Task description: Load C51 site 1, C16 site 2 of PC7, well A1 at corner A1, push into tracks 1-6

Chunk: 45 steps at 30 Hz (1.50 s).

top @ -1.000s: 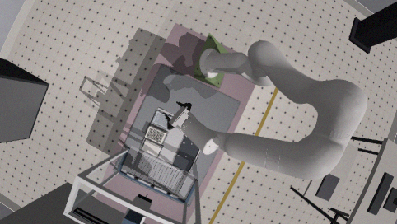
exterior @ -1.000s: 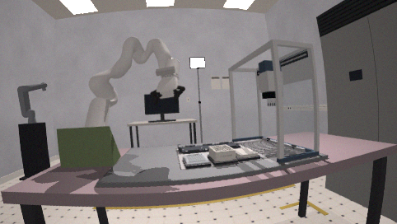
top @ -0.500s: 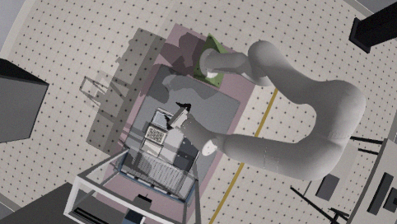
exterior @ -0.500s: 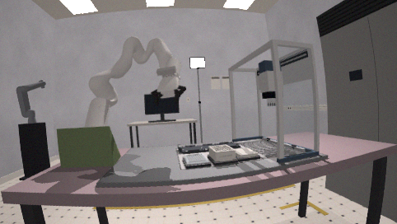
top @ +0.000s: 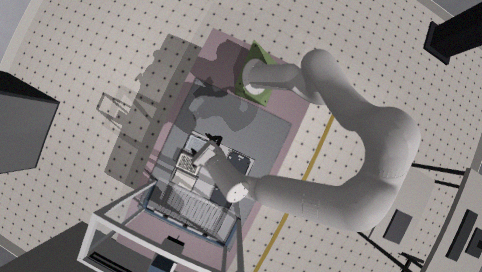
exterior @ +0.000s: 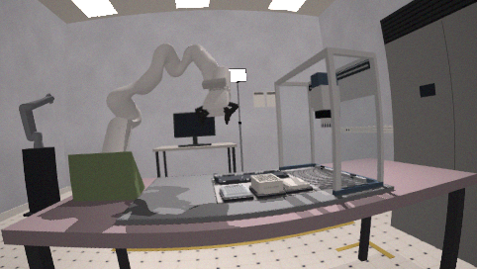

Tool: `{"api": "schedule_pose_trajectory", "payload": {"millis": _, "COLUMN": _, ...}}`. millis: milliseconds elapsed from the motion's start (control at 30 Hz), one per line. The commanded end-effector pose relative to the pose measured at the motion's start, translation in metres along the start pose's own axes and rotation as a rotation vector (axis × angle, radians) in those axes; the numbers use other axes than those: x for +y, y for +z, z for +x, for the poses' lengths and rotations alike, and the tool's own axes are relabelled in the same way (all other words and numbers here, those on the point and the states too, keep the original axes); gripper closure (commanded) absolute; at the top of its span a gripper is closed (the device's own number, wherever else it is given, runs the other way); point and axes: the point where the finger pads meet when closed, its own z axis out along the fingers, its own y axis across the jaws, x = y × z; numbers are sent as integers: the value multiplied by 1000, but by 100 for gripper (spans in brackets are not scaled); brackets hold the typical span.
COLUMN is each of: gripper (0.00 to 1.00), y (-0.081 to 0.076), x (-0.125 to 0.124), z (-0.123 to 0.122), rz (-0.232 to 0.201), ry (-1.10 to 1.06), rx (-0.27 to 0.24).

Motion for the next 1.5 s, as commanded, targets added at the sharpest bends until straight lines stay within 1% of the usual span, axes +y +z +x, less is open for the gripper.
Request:
{"api": "schedule_pose_trajectory", "payload": {"millis": 0, "gripper": 0, "y": 2, "x": -19, "z": -1, "rz": -26, "ry": -6, "rx": -38}}
{"api": "schedule_pose_trajectory", "payload": {"millis": 100, "gripper": 0, "y": 5, "x": -33, "z": -4, "rz": -27, "ry": -7, "rx": -40}}
{"api": "schedule_pose_trajectory", "payload": {"millis": 167, "gripper": 0, "y": 5, "x": -36, "z": -5, "rz": -27, "ry": -7, "rx": -40}}
{"api": "schedule_pose_trajectory", "payload": {"millis": 200, "gripper": 0, "y": 6, "x": -41, "z": -6, "rz": -41, "ry": -13, "rx": -70}}
{"api": "schedule_pose_trajectory", "payload": {"millis": 300, "gripper": 0, "y": 9, "x": -55, "z": -9, "rz": -44, "ry": -15, "rx": -76}}
{"api": "schedule_pose_trajectory", "payload": {"millis": 367, "gripper": 0, "y": 10, "x": -58, "z": -10, "rz": -44, "ry": -15, "rx": -76}}
{"api": "schedule_pose_trajectory", "payload": {"millis": 400, "gripper": 0, "y": 11, "x": -63, "z": -11, "rz": -54, "ry": -22, "rx": -106}}
{"api": "schedule_pose_trajectory", "payload": {"millis": 467, "gripper": 0, "y": 11, "x": -63, "z": -11, "rz": -54, "ry": -22, "rx": -106}}
{"api": "schedule_pose_trajectory", "payload": {"millis": 500, "gripper": 0, "y": 12, "x": -67, "z": -12, "rz": -58, "ry": -25, "rx": -116}}
{"api": "schedule_pose_trajectory", "payload": {"millis": 567, "gripper": 0, "y": 14, "x": -77, "z": -15, "rz": -58, "ry": -25, "rx": -116}}
{"api": "schedule_pose_trajectory", "payload": {"millis": 633, "gripper": 0, "y": 15, "x": -79, "z": -16, "rz": -58, "ry": -25, "rx": -116}}
{"api": "schedule_pose_trajectory", "payload": {"millis": 667, "gripper": 0, "y": 16, "x": -84, "z": -17, "rz": -65, "ry": -33, "rx": -147}}
{"api": "schedule_pose_trajectory", "payload": {"millis": 700, "gripper": 0, "y": 17, "x": -88, "z": -19, "rz": -68, "ry": -37, "rx": -160}}
{"api": "schedule_pose_trajectory", "payload": {"millis": 767, "gripper": 0, "y": 20, "x": -98, "z": -22, "rz": -68, "ry": -37, "rx": -160}}
{"api": "schedule_pose_trajectory", "payload": {"millis": 833, "gripper": 0, "y": 20, "x": -100, "z": -23, "rz": -68, "ry": -37, "rx": -160}}
{"api": "schedule_pose_trajectory", "payload": {"millis": 867, "gripper": 0, "y": 21, "x": -104, "z": -25, "rz": -72, "ry": -47, "rx": -192}}
{"api": "schedule_pose_trajectory", "payload": {"millis": 900, "gripper": 0, "y": 23, "x": -109, "z": -27, "rz": -75, "ry": -52, "rx": -209}}
{"api": "schedule_pose_trajectory", "payload": {"millis": 967, "gripper": 0, "y": 25, "x": -118, "z": -30, "rz": -75, "ry": -52, "rx": -209}}
{"api": "schedule_pose_trajectory", "payload": {"millis": 1033, "gripper": 0, "y": 25, "x": -118, "z": -30, "rz": -75, "ry": -52, "rx": -209}}
{"api": "schedule_pose_trajectory", "payload": {"millis": 1067, "gripper": 0, "y": 26, "x": -122, "z": -32, "rz": -76, "ry": -62, "rx": -241}}
{"api": "schedule_pose_trajectory", "payload": {"millis": 1100, "gripper": 0, "y": 28, "x": -127, "z": -34, "rz": -77, "ry": -69, "rx": -261}}
{"api": "schedule_pose_trajectory", "payload": {"millis": 1200, "gripper": 0, "y": 31, "x": -140, "z": -40, "rz": -77, "ry": -69, "rx": -261}}
{"api": "schedule_pose_trajectory", "payload": {"millis": 1267, "gripper": 0, "y": 31, "x": -140, "z": -40, "rz": -77, "ry": -69, "rx": -261}}
{"api": "schedule_pose_trajectory", "payload": {"millis": 1333, "gripper": 0, "y": 34, "x": -149, "z": -44, "rz": -75, "ry": -89, "rx": -317}}
{"api": "schedule_pose_trajectory", "payload": {"millis": 1400, "gripper": 0, "y": 36, "x": -157, "z": -48, "rz": -75, "ry": -89, "rx": -317}}
{"api": "schedule_pose_trajectory", "payload": {"millis": 1467, "gripper": 0, "y": 37, "x": -159, "z": -49, "rz": -75, "ry": -89, "rx": -317}}
